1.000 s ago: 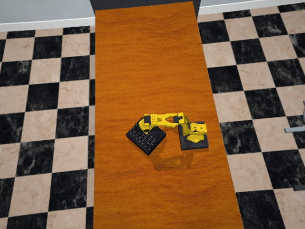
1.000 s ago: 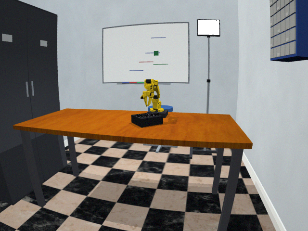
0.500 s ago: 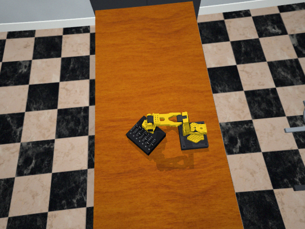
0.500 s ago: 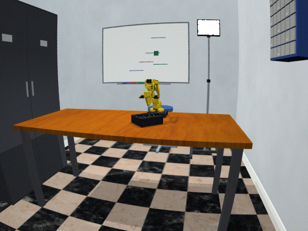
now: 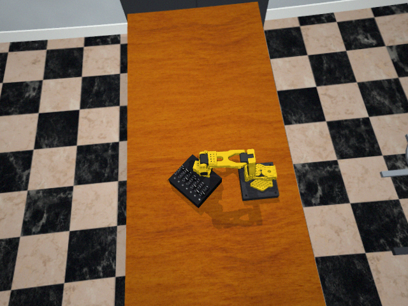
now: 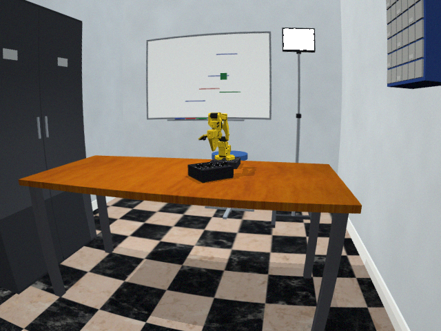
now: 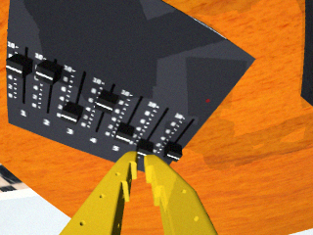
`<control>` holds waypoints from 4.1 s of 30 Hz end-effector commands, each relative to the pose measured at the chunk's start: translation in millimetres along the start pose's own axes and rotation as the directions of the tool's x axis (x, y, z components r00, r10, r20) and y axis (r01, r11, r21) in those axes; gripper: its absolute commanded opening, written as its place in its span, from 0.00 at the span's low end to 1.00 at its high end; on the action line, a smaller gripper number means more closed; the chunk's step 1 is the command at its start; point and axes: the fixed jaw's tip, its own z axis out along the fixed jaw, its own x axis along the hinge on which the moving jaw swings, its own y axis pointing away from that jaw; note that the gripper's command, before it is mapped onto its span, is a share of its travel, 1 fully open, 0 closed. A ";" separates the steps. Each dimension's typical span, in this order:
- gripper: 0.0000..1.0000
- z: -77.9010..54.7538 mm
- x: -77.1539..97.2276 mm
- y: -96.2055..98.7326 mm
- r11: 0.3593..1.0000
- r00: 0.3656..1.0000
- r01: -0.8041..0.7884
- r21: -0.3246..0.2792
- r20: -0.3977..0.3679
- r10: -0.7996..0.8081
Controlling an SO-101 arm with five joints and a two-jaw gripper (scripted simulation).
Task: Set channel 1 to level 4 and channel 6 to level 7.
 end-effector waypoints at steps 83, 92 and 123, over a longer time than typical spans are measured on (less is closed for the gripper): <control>0.00 0.9 -12.3 11.3 0.693 0.693 -0.721 -0.008 -0.017 0.720; 0.00 1.7 -15.8 14.9 0.442 0.442 -0.897 -0.004 -0.026 0.897; 0.00 5.6 -24.1 26.2 -0.623 -0.624 -0.781 0.043 -0.033 0.781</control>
